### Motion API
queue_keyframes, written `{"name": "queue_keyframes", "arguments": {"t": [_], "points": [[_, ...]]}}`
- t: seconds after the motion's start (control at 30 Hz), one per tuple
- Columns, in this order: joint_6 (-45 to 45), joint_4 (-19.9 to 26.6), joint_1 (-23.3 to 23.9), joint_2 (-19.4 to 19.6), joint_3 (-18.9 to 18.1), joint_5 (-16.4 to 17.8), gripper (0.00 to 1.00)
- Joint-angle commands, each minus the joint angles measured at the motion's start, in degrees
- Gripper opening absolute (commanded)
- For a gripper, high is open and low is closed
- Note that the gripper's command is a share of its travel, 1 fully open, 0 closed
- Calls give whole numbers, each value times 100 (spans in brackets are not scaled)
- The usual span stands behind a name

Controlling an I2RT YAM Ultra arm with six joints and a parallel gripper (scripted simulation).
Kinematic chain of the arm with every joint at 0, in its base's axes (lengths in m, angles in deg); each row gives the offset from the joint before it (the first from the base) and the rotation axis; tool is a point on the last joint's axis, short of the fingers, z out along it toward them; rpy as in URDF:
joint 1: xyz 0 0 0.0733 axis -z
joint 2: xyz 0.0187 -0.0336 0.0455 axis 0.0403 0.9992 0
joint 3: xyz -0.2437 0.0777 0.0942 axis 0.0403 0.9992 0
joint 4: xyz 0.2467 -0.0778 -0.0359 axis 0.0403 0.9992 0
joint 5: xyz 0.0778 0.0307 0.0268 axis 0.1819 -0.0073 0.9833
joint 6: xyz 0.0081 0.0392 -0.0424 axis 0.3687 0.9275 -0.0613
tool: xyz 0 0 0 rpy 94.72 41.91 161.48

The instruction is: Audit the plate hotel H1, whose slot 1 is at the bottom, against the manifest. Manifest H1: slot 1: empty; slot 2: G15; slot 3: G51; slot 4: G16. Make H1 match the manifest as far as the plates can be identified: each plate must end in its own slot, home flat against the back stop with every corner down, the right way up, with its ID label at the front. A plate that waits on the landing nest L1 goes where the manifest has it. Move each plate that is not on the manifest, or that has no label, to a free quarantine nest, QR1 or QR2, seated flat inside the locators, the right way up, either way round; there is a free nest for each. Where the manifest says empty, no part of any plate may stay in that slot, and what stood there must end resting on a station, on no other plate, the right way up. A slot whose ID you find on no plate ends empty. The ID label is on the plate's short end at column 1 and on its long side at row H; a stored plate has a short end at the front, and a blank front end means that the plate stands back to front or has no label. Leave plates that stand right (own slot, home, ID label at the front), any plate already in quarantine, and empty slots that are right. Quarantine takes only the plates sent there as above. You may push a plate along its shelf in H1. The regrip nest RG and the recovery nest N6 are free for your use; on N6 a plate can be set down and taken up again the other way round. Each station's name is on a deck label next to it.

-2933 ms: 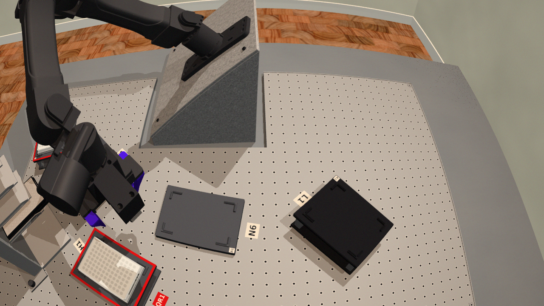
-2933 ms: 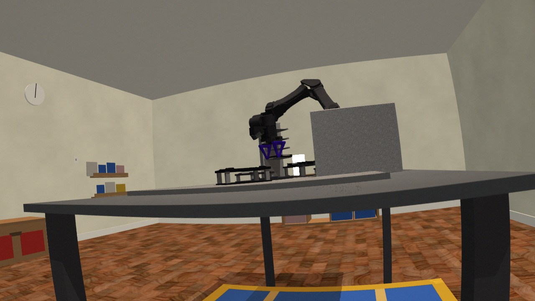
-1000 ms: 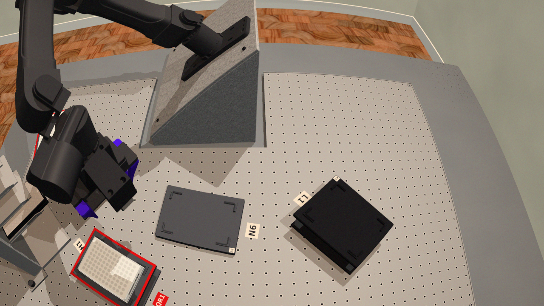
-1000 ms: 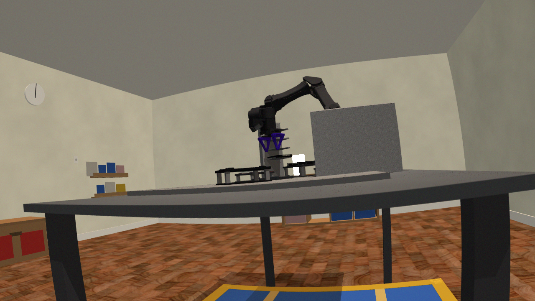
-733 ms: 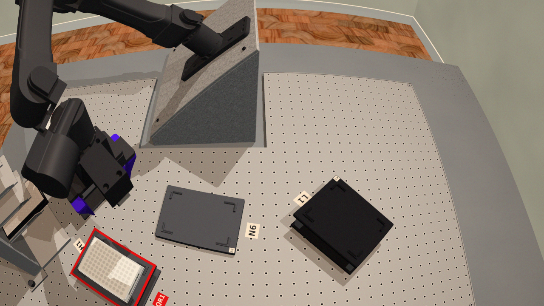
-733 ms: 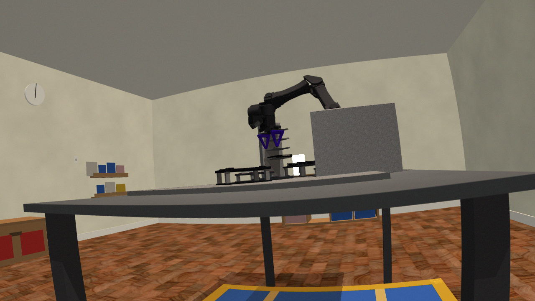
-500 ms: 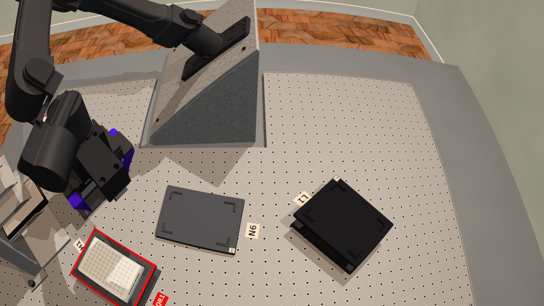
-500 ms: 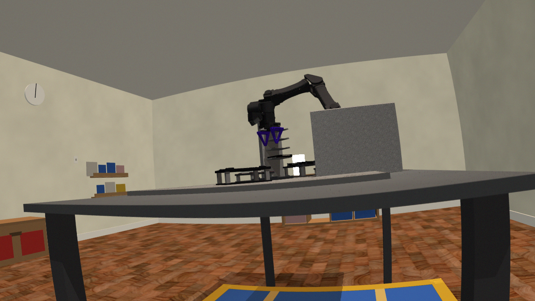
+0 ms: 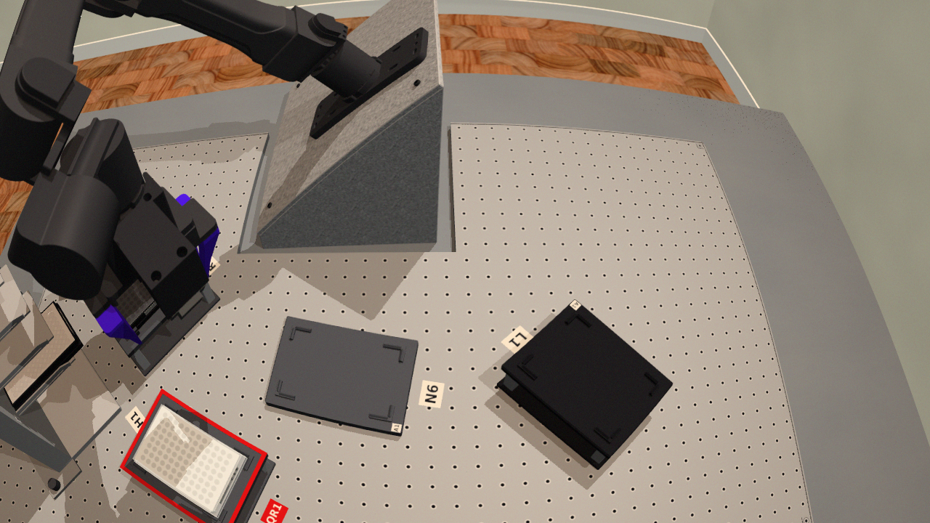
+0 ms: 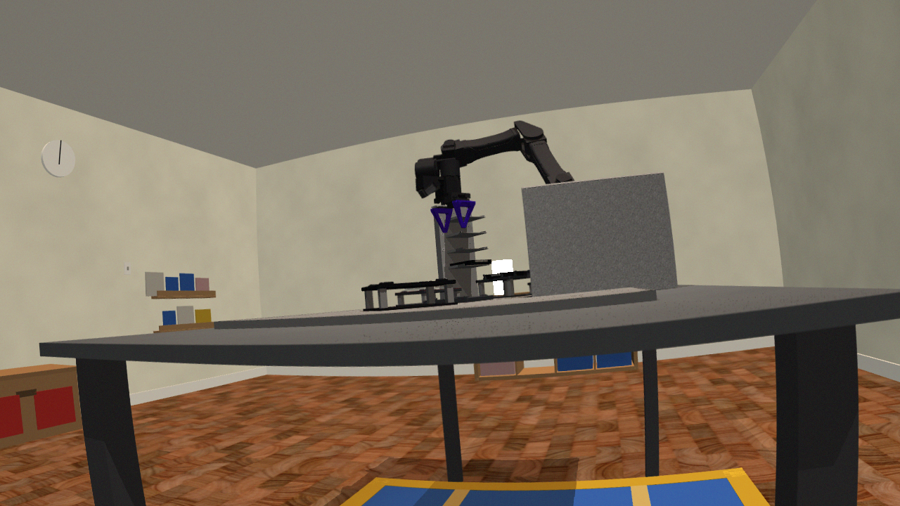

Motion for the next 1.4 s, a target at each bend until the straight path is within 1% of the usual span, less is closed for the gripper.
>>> {"name": "queue_keyframes", "arguments": {"t": [0.0,0.37,0.43,0.53,1.0,1.1,1.37], "points": [[156,276,-100,-8,-94,16,100],[616,1105,-437,117,-731,49,100],[626,1122,-444,121,-745,49,100],[624,1120,-443,119,-742,49,100],[1967,1116,-53,-707,-272,12,100],[2058,1117,-22,-764,-246,10,100],[2762,1131,245,-1204,-71,1,100]]}}
